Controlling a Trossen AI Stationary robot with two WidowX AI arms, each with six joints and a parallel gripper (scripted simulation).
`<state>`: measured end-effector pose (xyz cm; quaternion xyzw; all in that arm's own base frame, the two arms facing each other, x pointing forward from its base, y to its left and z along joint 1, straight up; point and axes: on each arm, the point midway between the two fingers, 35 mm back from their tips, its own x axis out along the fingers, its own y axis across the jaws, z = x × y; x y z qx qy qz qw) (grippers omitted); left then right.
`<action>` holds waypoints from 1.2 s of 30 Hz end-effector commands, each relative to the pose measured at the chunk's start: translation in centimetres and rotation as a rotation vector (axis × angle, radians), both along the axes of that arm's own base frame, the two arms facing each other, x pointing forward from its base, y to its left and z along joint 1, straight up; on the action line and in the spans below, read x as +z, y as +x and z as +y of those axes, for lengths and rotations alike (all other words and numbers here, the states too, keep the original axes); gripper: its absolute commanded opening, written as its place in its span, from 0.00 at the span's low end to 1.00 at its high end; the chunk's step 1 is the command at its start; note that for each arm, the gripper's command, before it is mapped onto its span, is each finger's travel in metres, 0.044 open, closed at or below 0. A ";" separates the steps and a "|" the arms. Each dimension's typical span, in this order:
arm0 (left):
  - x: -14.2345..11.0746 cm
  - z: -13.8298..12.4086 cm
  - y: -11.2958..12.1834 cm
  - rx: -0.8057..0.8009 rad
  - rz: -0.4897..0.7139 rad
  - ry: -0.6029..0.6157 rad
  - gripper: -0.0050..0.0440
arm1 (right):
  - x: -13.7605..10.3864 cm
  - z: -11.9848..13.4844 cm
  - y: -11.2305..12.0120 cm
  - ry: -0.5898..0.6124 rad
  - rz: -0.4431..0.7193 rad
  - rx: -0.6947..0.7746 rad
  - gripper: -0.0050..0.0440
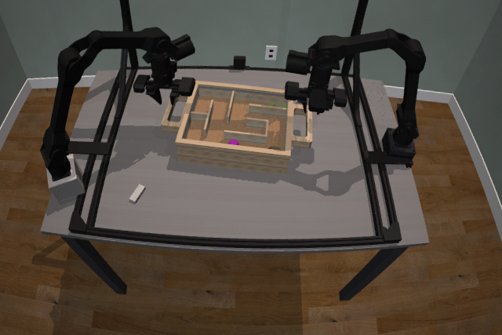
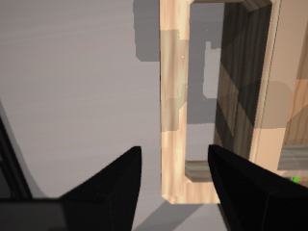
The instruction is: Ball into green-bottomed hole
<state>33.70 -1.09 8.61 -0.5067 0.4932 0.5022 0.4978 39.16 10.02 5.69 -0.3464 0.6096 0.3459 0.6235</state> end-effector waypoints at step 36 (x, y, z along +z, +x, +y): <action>-1.7 -0.1 -0.1 -0.008 0.007 -0.002 0.47 | -2.1 -0.1 -0.1 -0.009 0.017 -0.001 0.47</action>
